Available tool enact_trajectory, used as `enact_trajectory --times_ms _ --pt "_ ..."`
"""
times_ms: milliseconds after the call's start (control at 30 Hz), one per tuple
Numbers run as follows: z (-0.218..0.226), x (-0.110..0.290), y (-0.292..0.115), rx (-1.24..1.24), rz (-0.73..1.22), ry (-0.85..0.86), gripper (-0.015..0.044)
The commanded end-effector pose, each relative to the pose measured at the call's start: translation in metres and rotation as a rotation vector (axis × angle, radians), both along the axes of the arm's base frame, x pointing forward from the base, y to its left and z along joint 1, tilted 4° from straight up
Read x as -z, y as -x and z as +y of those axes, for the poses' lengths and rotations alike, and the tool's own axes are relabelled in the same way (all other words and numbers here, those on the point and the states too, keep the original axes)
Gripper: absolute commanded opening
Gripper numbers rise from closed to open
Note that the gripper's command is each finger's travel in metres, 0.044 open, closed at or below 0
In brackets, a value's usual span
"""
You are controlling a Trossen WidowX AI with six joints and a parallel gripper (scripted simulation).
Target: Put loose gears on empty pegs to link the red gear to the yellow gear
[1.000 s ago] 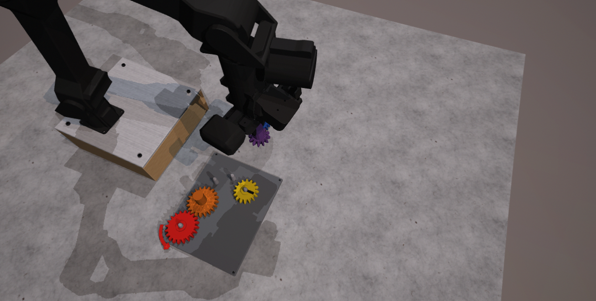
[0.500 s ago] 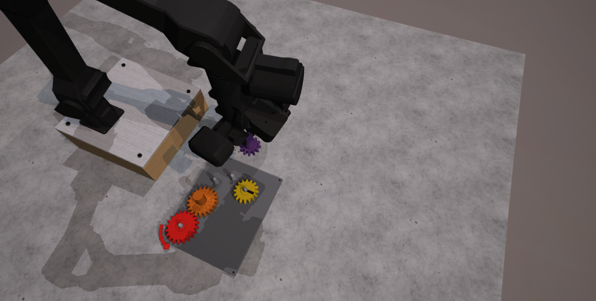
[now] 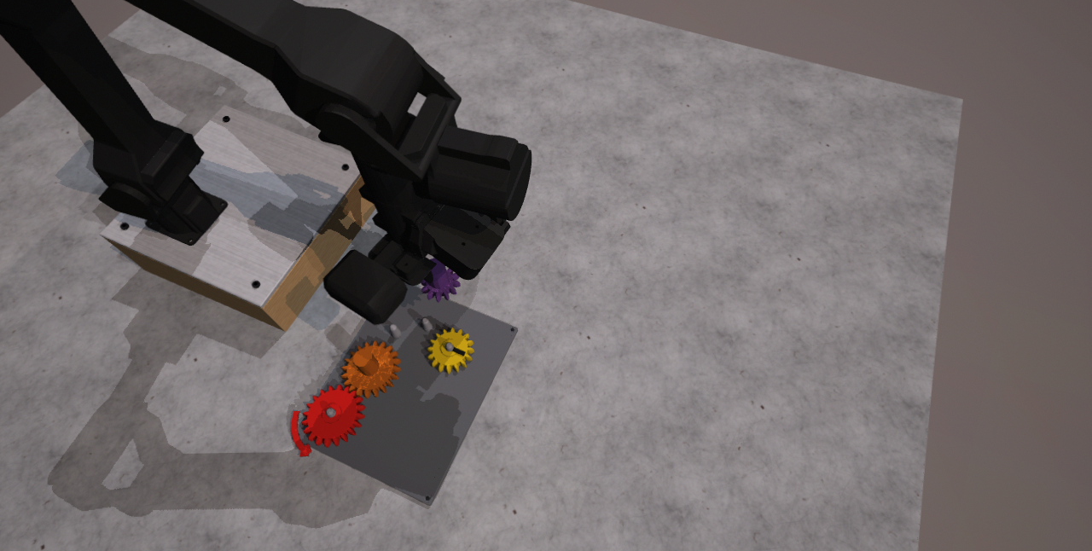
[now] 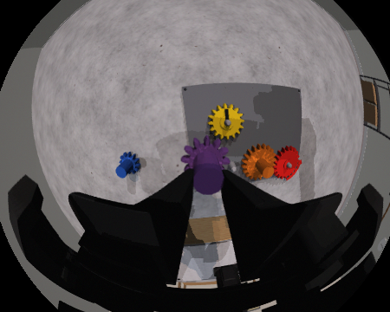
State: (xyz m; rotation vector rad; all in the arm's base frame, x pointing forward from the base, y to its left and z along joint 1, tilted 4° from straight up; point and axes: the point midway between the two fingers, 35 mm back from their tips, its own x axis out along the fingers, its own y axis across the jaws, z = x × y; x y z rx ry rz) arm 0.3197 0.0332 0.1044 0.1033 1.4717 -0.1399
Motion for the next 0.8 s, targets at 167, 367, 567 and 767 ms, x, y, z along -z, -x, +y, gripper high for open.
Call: enact_trajectory --times_ms 167,367,567,767 --pt "-0.010 0.008 0.008 -0.003 -0.003 -0.004 0.0000" --pt "-0.016 0.013 0.014 -0.002 -0.002 -0.003 0.0000" --pt "-0.023 0.019 0.020 -0.002 -0.002 -0.003 0.0000" --pt "-0.029 0.025 0.027 -0.001 -0.001 -0.002 0.0000"
